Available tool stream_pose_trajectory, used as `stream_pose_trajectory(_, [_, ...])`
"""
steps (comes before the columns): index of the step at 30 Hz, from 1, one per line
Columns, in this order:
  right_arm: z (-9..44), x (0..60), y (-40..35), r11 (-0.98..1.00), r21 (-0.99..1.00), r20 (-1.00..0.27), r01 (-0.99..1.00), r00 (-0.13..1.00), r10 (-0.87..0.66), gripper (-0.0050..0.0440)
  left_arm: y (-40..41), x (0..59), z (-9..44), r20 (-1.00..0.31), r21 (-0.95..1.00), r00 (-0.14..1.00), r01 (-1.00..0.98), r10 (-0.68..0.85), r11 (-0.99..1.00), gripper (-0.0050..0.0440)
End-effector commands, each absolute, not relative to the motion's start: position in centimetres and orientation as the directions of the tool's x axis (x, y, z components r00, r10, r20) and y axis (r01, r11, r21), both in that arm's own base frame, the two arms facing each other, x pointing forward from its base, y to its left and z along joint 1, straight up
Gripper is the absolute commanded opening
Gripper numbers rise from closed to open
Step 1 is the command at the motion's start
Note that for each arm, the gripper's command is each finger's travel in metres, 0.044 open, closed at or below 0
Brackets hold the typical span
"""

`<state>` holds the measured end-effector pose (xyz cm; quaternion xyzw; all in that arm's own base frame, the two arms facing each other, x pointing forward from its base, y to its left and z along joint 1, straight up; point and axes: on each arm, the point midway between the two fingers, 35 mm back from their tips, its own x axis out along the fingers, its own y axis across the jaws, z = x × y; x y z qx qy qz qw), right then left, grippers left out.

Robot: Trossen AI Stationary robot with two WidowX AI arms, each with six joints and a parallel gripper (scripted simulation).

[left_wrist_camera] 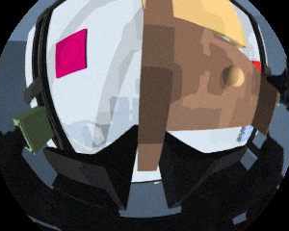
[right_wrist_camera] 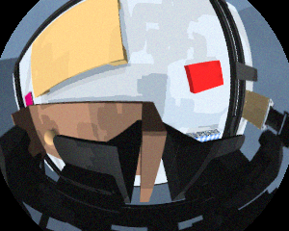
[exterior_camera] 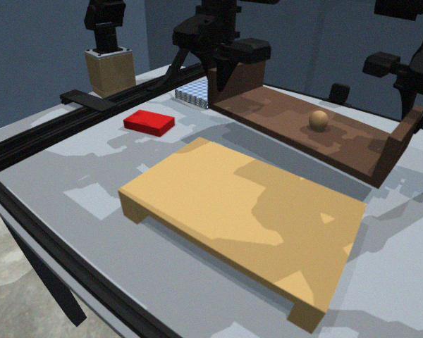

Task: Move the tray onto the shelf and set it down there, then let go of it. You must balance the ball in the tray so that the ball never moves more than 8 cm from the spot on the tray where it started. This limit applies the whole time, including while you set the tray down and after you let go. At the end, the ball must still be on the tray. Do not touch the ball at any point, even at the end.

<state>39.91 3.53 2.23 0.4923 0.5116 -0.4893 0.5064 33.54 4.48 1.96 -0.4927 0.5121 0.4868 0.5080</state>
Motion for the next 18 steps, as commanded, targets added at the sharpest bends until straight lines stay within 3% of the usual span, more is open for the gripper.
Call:
stream_pose_trajectory(1, [2.42,40.01,3.28,0.037,-0.002,-1.0,0.999,-0.002,0.004,0.002,4.75,33.46,2.05,-1.0,-0.002,0.002,-0.999,-0.004,0.04,0.002])
stream_pose_trajectory(18, [2.42,40.13,2.71,0.037,-0.002,-1.0,0.999,-0.002,0.005,0.002,5.33,33.38,2.06,-1.0,-0.002,0.002,-0.999,-0.005,0.04,0.002])
